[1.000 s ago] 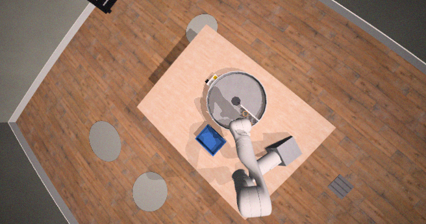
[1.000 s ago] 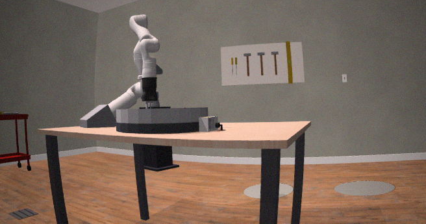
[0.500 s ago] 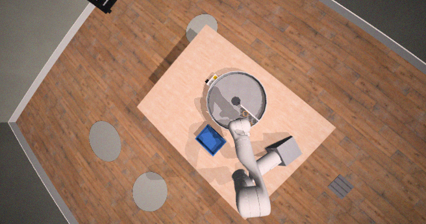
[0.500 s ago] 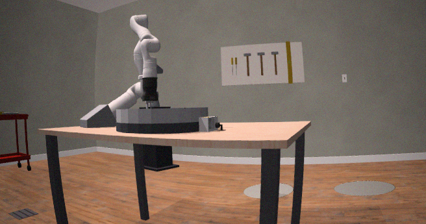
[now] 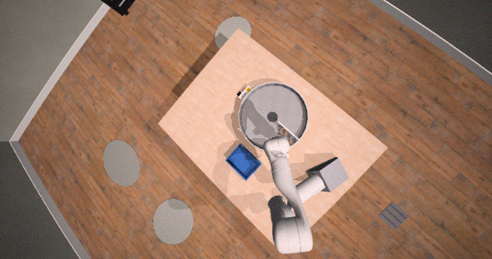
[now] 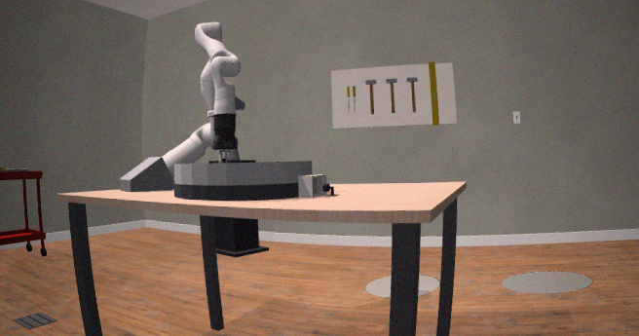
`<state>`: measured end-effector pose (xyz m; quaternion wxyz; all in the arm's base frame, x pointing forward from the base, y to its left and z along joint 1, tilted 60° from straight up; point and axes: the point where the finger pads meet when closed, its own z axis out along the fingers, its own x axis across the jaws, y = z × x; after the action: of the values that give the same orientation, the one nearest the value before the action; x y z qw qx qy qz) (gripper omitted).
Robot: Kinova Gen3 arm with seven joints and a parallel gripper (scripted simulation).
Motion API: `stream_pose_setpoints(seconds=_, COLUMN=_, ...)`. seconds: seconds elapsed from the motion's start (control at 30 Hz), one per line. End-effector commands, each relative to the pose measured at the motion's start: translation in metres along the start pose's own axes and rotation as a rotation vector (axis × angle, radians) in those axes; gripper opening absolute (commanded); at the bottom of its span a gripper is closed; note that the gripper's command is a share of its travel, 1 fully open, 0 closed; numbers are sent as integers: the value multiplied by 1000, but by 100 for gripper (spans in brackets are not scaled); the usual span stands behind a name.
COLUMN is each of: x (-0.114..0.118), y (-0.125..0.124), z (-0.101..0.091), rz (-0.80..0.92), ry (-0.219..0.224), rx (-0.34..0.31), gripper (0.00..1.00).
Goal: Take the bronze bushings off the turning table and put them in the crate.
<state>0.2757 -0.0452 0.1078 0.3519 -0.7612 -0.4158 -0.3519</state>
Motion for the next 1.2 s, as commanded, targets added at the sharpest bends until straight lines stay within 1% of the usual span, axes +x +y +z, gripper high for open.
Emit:
stream_pose_setpoints(seconds=0.0, x=0, y=0, z=0, rz=0, ry=0, rx=-2, gripper=0)
stream_pose_setpoints(seconds=0.17, x=0, y=0, z=-8, rz=0, ry=0, rx=-1, gripper=0)
stream_pose_setpoints(seconds=0.57, x=0, y=0, z=-8, rz=0, ry=0, rx=-1, gripper=0)
stream_pose_setpoints(seconds=0.73, x=0, y=0, z=-15, rz=0, ry=0, rx=-1, gripper=0)
stream_pose_setpoints(seconds=1.17, x=0, y=0, z=-17, rz=0, ry=0, rx=-1, gripper=0)
